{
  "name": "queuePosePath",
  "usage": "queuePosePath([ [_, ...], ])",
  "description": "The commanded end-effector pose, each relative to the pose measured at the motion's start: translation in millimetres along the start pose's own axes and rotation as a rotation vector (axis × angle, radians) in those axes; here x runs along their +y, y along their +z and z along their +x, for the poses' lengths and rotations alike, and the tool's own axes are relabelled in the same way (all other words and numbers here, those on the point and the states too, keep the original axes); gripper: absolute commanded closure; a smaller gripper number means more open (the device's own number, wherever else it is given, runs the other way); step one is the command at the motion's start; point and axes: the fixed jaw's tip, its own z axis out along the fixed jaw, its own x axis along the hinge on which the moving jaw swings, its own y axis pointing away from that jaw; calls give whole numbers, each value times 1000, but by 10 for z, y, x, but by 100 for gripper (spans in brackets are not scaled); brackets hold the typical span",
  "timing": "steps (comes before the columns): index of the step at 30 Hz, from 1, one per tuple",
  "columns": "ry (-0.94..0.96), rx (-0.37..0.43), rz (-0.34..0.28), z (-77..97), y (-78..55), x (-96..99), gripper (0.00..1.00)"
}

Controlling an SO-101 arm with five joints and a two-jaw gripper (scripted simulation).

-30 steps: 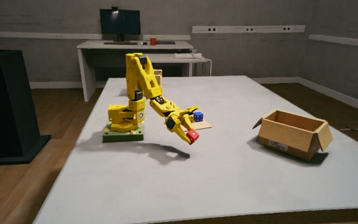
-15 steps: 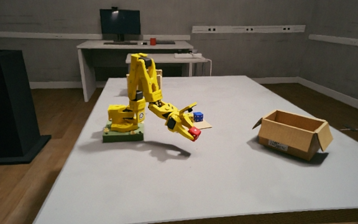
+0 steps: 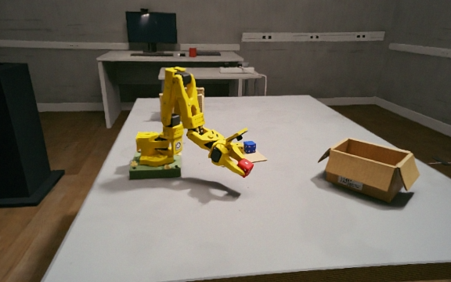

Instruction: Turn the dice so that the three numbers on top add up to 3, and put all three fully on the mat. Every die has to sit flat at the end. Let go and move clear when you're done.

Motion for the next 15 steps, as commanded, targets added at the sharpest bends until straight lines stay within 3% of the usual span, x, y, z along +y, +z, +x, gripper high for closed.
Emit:
queuePosePath([
  [1, -11, 15, -6, 48, -16, 15, 100],
  [15, -35, 15, -17, 71, -52, 45, 100],
])
